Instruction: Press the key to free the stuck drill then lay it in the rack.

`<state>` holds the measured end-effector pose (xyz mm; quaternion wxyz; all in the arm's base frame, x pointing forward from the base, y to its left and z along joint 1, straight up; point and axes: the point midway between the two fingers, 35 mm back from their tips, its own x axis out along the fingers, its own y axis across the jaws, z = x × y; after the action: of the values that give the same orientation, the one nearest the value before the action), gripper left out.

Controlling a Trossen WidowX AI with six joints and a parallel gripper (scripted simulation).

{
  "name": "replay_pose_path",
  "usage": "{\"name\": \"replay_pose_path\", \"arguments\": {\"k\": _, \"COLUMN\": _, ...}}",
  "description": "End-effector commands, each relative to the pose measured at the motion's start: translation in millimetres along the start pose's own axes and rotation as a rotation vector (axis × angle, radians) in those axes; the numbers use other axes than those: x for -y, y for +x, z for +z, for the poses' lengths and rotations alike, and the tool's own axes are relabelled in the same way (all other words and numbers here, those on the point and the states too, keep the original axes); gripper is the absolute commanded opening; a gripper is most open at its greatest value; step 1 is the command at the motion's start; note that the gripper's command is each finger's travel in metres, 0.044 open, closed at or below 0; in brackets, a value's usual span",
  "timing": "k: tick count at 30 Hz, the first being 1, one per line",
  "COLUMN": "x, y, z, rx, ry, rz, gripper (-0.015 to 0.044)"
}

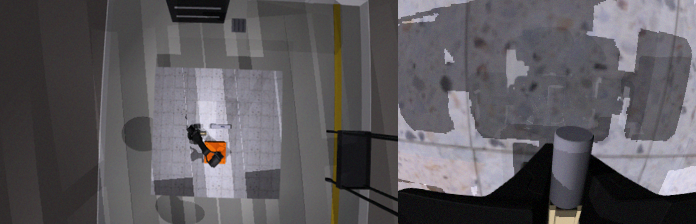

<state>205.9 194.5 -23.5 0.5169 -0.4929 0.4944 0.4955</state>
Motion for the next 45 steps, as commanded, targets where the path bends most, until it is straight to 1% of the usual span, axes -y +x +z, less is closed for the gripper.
{"name": "replay_pose_path", "arguments": {"k": 1, "x": -2.2, "y": 5.7, "z": -1.9, "rx": -0.004, "ry": 0.004, "rz": 0.007, "gripper": 0.0}}
{"name": "replay_pose_path", "arguments": {"k": 14, "x": -5.3, "y": 12.4, "z": -4.2, "rx": -0.004, "ry": 0.004, "rz": 0.007, "gripper": 0.0}}
{"name": "replay_pose_path", "arguments": {"k": 45, "x": -4.6, "y": 10.2, "z": -7.4, "rx": -0.005, "ry": 0.004, "rz": 0.007, "gripper": 0.0}}
